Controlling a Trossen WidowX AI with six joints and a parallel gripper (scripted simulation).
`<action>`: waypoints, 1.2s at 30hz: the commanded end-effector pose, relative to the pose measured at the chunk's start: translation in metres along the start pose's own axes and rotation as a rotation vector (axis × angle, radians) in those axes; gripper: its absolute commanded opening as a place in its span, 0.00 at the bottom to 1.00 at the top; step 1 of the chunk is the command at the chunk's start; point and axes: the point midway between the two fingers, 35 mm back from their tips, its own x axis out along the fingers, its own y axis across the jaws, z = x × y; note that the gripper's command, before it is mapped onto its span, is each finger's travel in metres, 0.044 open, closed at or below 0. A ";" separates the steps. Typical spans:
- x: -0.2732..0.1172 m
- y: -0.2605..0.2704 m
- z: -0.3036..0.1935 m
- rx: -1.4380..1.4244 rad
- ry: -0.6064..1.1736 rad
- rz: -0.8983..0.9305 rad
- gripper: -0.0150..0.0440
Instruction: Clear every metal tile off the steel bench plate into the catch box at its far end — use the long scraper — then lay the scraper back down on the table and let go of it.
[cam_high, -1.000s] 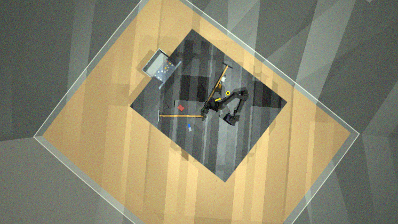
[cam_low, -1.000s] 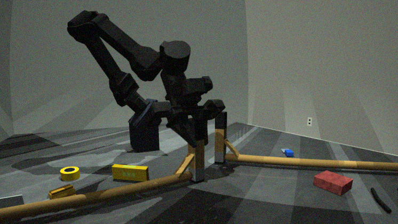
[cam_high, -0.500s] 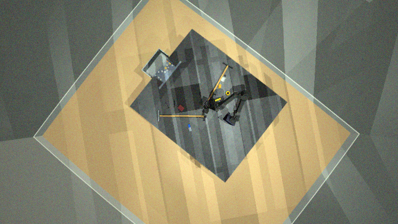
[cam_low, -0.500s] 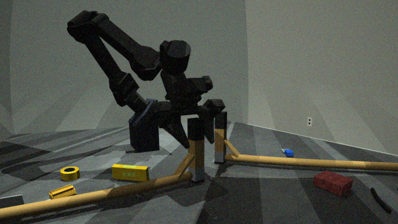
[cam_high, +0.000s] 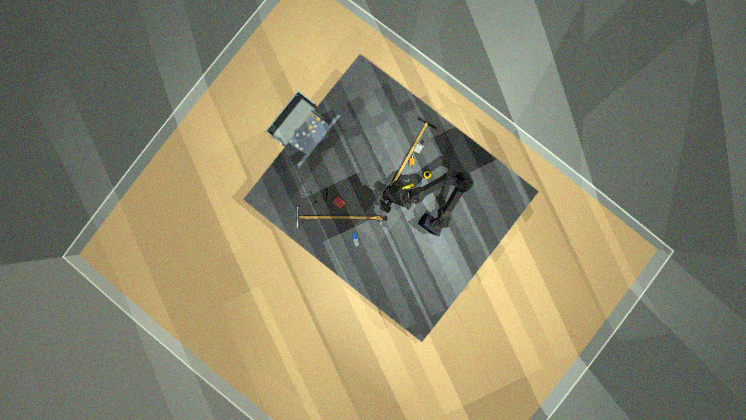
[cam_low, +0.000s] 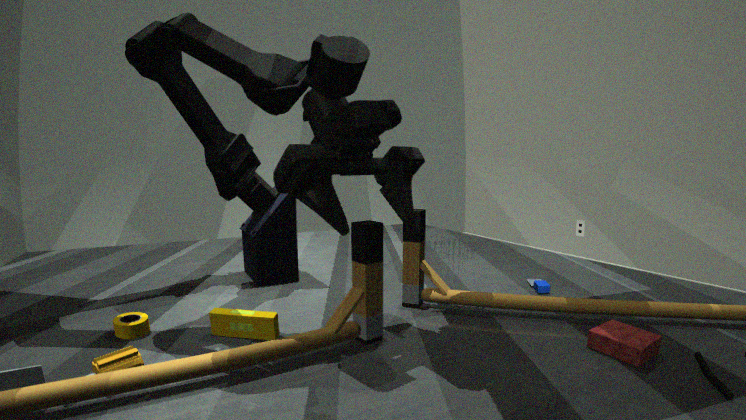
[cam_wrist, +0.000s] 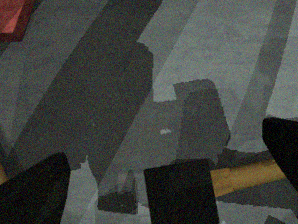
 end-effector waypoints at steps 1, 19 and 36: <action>-0.016 -0.002 0.012 0.003 -0.009 -0.002 1.00; -0.014 -0.041 0.022 -0.293 0.113 -0.002 0.38; -0.013 -0.103 0.021 -0.686 0.278 0.066 0.25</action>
